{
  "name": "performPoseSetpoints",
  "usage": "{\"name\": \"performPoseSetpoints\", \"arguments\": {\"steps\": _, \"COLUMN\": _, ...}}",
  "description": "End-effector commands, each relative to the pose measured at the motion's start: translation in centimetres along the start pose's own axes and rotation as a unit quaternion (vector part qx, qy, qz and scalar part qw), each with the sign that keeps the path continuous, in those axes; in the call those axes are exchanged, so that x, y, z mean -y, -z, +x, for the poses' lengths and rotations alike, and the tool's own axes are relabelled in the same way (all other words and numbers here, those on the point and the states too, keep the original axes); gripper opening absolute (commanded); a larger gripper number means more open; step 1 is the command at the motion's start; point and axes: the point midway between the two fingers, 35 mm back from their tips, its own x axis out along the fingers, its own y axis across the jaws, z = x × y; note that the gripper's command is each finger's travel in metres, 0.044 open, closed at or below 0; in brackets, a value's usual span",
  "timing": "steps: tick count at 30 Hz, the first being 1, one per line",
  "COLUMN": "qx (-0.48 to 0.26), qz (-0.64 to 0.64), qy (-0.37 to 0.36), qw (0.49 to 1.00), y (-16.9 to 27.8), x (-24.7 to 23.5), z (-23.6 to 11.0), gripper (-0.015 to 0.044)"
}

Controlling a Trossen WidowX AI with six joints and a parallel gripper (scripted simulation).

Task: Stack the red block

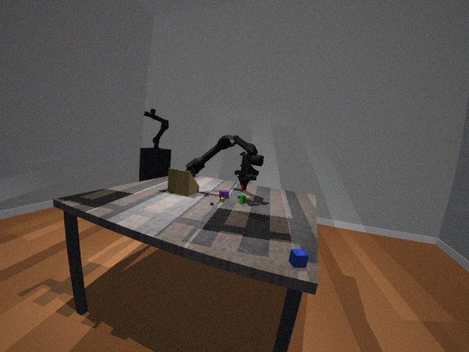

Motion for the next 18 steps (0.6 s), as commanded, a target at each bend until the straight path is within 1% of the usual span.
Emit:
{"name": "performPoseSetpoints", "arguments": {"steps": 1, "qx": 0.004, "qz": 0.0, "qy": 0.002, "qw": 1.0, "y": 0.0, "x": -0.1, "z": 0.7, "gripper": 0.0}}
{"name": "performPoseSetpoints", "arguments": {"steps": 5, "qx": 0.004, "qz": 0.0, "qy": 0.002, "qw": 1.0, "y": 0.0, "x": 0.0, "z": 1.5, "gripper": 0.0}}
{"name": "performPoseSetpoints", "arguments": {"steps": 10, "qx": 0.004, "qz": 0.0, "qy": 0.001, "qw": 1.0, "y": 0.0, "x": -0.1, "z": 3.6, "gripper": 0.0}}
{"name": "performPoseSetpoints", "arguments": {"steps": 18, "qx": 0.004, "qz": 0.0, "qy": 0.001, "qw": 1.0, "y": 0.0, "x": -0.1, "z": 3.7, "gripper": 0.0}}
